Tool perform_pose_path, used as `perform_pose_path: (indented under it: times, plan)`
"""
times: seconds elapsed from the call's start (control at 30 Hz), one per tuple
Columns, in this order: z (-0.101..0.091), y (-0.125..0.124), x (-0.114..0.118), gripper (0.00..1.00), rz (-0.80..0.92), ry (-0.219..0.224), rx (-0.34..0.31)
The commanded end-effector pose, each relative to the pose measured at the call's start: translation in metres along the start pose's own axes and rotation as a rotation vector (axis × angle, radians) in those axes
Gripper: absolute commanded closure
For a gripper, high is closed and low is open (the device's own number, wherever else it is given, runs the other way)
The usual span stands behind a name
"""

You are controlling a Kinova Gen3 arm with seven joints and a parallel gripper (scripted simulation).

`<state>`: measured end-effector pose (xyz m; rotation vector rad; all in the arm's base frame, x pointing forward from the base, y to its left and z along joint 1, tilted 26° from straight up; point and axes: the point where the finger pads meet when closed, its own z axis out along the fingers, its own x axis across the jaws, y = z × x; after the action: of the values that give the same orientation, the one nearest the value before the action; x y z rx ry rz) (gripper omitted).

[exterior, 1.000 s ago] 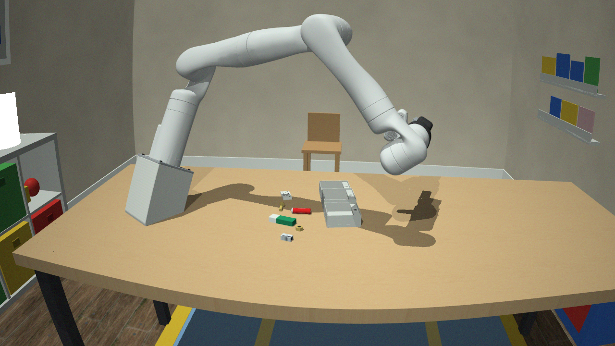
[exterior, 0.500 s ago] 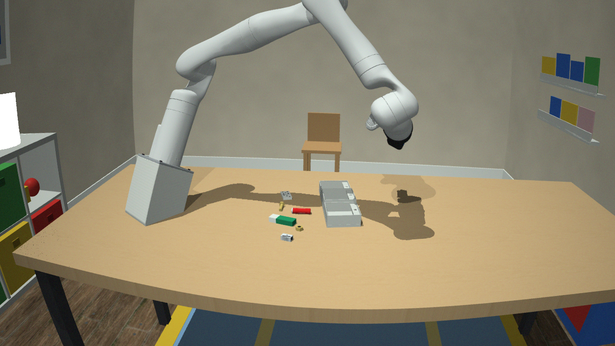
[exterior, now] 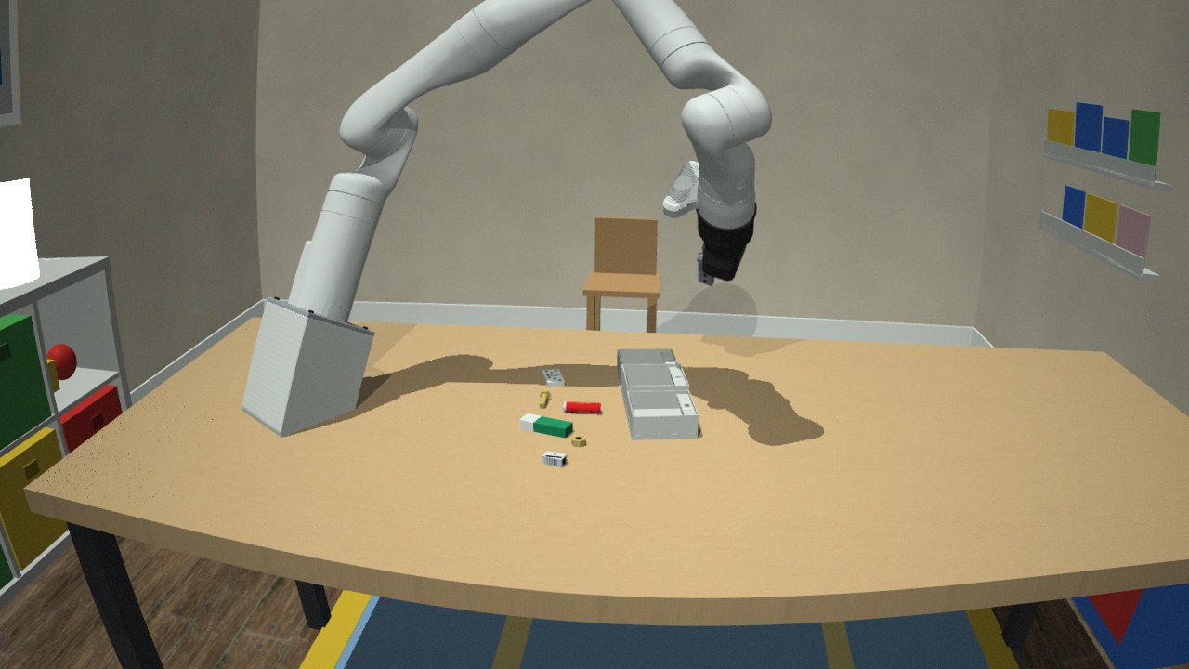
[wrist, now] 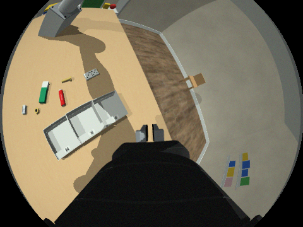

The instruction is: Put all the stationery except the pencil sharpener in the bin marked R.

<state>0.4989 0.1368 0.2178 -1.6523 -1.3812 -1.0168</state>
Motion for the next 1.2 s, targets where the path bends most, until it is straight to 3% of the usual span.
perform_pose_path:
  times: [0.0, 0.07, 0.1, 0.17, 0.27, 0.4, 0.47, 0.5, 0.57, 0.63, 0.67, 0.73, 0.8, 0.83, 0.97, 1.03, 1.07, 1.17]
  plan:
    - [-0.012, -0.015, -0.006, 0.69, -0.044, -0.056, -0.026]
    - [-0.017, -0.025, -0.016, 0.69, -0.085, -0.148, -0.032]
    - [-0.021, -0.030, -0.021, 0.69, -0.097, -0.177, -0.035]
    - [-0.028, -0.035, -0.029, 0.69, -0.094, -0.177, -0.040]
    - [-0.039, -0.050, -0.044, 0.69, -0.148, -0.296, -0.049]
    - [-0.047, -0.056, -0.052, 0.69, -0.144, -0.296, -0.053]
    - [-0.055, -0.065, -0.060, 0.69, -0.188, -0.387, -0.058]
    - [-0.060, -0.070, -0.065, 0.69, -0.199, -0.412, -0.060]
    - [-0.069, -0.076, -0.074, 0.69, -0.196, -0.413, -0.064]
    - [-0.078, -0.086, -0.082, 0.69, -0.241, -0.503, -0.068]
    - [-0.083, -0.091, -0.086, 0.69, -0.251, -0.526, -0.070]
    - [-0.093, -0.098, -0.094, 0.69, -0.247, -0.526, -0.074]
    - [-0.102, -0.107, -0.101, 0.69, -0.294, -0.616, -0.075]
    - [-0.108, -0.112, -0.106, 0.69, -0.303, -0.636, -0.077]
    - [-0.118, -0.119, -0.113, 0.69, -0.299, -0.637, -0.081]
    - [-0.128, -0.129, -0.119, 0.69, -0.332, -0.725, -0.086]
    - [-0.133, -0.134, -0.123, 0.69, -0.348, -0.743, -0.085]
    - [-0.144, -0.141, -0.130, 0.69, -0.352, -0.744, -0.085]
